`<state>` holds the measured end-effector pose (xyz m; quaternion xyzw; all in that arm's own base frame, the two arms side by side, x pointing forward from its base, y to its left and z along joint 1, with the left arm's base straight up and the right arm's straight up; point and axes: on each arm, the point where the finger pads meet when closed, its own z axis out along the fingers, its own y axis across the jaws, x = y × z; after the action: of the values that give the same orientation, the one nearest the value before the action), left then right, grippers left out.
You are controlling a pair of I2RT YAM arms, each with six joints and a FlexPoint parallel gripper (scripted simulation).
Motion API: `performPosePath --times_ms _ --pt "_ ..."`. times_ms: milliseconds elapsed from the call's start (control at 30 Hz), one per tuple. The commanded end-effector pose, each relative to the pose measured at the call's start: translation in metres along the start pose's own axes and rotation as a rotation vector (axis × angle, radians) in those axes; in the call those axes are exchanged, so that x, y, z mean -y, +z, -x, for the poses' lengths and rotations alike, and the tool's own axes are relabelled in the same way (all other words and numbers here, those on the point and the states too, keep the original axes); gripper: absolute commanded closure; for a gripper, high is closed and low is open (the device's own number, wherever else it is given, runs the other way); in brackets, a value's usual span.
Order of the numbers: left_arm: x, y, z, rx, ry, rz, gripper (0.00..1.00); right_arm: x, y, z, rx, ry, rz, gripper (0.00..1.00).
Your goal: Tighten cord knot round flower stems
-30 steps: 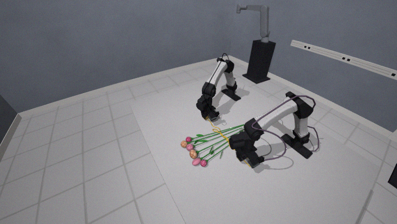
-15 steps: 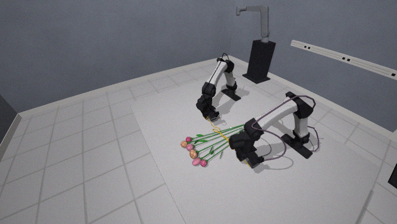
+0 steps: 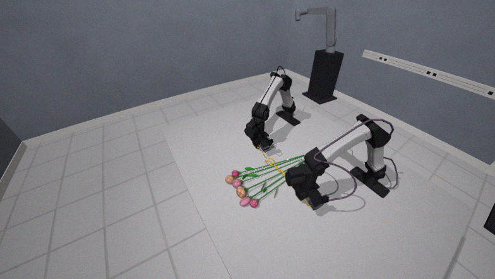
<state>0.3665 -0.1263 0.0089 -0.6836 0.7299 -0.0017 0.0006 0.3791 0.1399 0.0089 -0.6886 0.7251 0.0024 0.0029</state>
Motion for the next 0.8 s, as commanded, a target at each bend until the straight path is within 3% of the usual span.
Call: performPosePath --times_ms 0,300,767 --pt "0.001 -0.007 -0.002 -0.003 0.003 -0.015 1.00 0.004 -0.008 0.001 0.001 -0.002 -0.019 1.00" --pt "0.003 -0.041 -0.002 -0.008 0.003 -0.030 1.00 0.005 -0.044 0.003 0.009 -0.001 -0.037 1.00" --pt "0.001 -0.133 -0.001 -0.001 0.003 -0.007 1.00 0.001 -0.126 0.004 -0.010 0.000 0.007 1.00"
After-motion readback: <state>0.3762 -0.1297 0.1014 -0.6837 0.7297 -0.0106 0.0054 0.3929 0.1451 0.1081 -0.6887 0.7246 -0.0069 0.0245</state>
